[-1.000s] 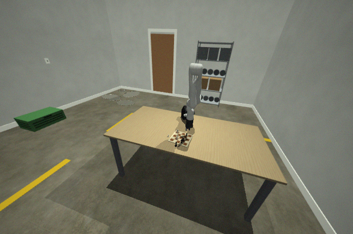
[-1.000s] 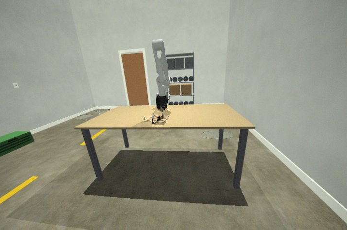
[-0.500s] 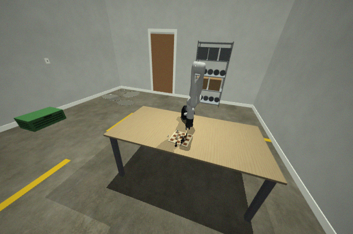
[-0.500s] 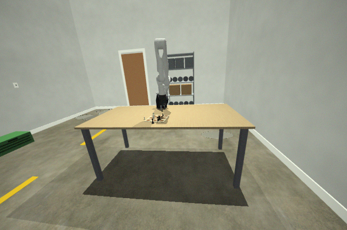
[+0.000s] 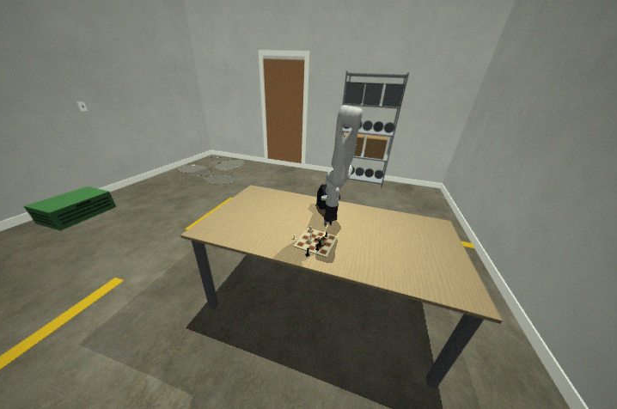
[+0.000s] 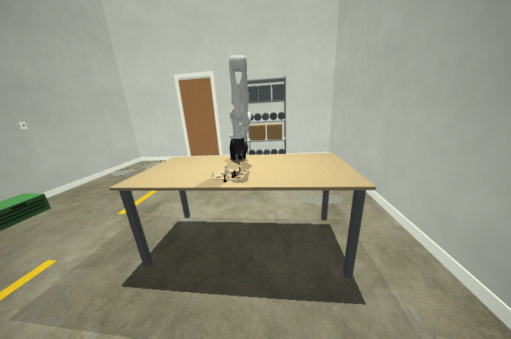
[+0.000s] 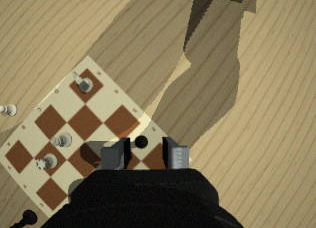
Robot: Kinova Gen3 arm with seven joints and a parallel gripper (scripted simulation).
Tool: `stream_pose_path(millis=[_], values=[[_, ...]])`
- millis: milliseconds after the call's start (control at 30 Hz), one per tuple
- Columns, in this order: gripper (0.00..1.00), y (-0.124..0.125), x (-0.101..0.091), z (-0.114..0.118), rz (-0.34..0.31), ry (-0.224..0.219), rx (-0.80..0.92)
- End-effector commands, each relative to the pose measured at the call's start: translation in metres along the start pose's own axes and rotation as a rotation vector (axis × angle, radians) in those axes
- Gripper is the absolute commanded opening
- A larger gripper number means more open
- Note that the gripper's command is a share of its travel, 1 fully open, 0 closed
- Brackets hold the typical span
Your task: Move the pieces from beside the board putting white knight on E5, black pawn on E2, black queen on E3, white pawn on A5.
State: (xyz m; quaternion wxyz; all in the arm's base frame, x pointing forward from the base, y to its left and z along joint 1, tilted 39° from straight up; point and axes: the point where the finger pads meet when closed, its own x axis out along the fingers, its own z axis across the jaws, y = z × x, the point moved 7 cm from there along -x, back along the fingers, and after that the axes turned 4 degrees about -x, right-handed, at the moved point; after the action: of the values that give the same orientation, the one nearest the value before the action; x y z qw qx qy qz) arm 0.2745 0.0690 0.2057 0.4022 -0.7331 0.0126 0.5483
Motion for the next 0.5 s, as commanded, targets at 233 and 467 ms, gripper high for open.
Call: stream_pose_path(millis=[233,467], values=[[0.68,0.0049,-0.0053,0.0007,-0.037,0.042,0.010],[0.68,0.0047,-0.0086,0.0001,-0.042,0.042,0.011]])
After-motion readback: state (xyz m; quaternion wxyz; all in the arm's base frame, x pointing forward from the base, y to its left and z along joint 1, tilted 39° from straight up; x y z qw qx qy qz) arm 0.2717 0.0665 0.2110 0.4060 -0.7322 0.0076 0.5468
